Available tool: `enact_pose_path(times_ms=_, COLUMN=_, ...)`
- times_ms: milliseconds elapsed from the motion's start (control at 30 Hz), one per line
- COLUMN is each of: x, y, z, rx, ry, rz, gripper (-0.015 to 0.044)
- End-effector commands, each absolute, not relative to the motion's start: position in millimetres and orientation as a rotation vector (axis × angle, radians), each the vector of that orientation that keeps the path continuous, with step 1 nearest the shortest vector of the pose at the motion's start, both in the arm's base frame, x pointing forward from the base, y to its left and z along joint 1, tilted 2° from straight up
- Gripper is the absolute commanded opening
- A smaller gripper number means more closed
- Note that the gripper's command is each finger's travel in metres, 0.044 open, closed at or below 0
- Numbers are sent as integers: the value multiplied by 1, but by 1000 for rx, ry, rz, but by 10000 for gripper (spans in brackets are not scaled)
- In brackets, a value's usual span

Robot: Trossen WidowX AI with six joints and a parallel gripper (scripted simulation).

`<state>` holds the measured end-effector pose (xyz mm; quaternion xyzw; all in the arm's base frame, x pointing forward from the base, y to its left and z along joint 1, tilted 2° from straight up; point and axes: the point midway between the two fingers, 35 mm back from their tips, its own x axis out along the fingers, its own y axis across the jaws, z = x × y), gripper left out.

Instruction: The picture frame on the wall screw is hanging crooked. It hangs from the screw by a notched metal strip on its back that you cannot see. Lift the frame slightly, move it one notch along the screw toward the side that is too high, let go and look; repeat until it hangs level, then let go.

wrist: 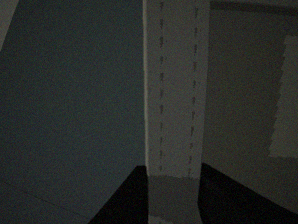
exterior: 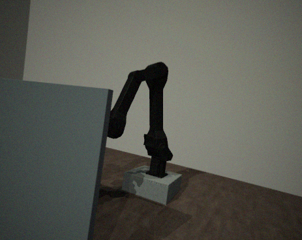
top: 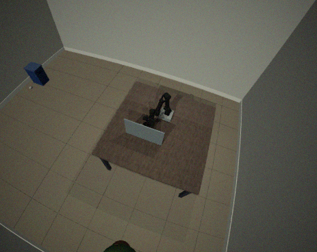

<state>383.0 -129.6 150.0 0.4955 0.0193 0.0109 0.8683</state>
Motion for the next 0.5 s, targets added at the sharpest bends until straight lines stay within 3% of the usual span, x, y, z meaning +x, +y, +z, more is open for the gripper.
enact_pose_path(times_ms=0, x=383, y=-130, z=153, rx=1038, ry=31, rz=24, gripper=0)
enact_pose_path(times_ms=467, x=383, y=-131, z=155, rx=1038, ry=31, rz=24, gripper=0)
